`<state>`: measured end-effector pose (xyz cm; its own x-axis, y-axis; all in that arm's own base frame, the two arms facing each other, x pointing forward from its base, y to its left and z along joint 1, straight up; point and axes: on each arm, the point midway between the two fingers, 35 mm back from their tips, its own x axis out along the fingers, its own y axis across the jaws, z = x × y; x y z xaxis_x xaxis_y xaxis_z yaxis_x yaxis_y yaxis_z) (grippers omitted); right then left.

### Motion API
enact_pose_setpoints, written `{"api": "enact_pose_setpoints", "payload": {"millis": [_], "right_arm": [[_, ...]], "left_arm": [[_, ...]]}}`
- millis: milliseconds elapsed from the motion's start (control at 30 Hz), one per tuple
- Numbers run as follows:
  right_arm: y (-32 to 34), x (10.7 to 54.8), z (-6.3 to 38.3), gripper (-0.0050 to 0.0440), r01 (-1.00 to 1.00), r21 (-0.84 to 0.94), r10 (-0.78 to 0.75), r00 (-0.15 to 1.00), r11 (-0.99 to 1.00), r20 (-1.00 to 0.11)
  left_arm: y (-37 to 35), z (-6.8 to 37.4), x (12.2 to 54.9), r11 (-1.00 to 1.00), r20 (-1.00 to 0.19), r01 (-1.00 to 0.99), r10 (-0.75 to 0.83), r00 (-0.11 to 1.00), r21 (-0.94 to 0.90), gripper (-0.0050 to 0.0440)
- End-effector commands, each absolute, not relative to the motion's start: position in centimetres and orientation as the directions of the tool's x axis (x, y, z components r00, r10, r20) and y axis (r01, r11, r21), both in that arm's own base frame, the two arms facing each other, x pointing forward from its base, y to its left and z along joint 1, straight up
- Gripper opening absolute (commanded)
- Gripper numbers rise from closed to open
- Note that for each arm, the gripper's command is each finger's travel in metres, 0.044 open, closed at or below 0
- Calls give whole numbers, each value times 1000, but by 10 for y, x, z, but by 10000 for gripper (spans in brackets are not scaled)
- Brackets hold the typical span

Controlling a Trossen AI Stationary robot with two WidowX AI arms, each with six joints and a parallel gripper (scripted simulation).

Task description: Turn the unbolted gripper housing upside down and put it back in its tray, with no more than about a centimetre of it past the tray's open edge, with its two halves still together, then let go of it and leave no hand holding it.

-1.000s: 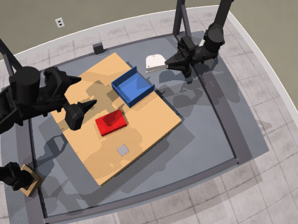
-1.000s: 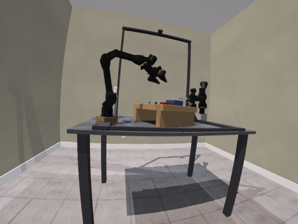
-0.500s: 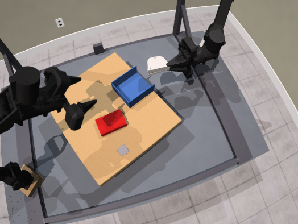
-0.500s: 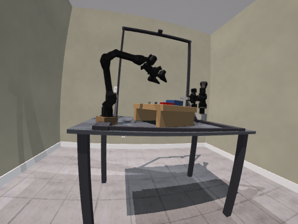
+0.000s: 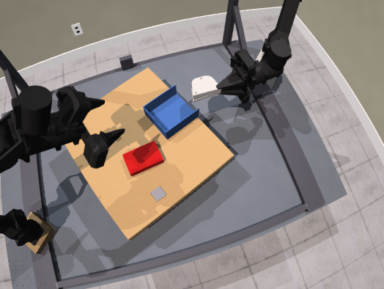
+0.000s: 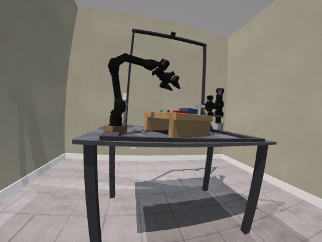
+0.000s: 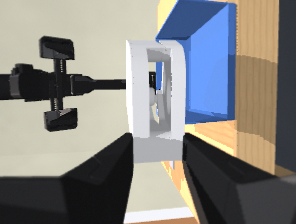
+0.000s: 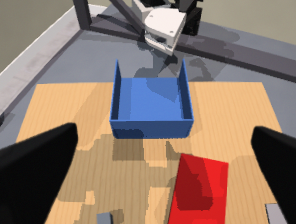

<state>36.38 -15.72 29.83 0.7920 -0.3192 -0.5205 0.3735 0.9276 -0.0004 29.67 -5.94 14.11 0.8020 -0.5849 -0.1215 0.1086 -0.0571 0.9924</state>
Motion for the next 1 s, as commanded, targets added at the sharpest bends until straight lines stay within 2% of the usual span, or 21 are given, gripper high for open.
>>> {"api": "enact_pose_setpoints", "payload": {"millis": [0, 967], "right_arm": [[-157, 363, 308, 437, 377, -1, -327, 802, 926, -499], [-157, 363, 308, 437, 377, -1, -327, 802, 926, -499]], "left_arm": [[-56, 149, 303, -53, -111, 98, -573, 812, 994, 113], [-37, 147, 320, -11, -157, 176, -508, 847, 984, 113]]}}
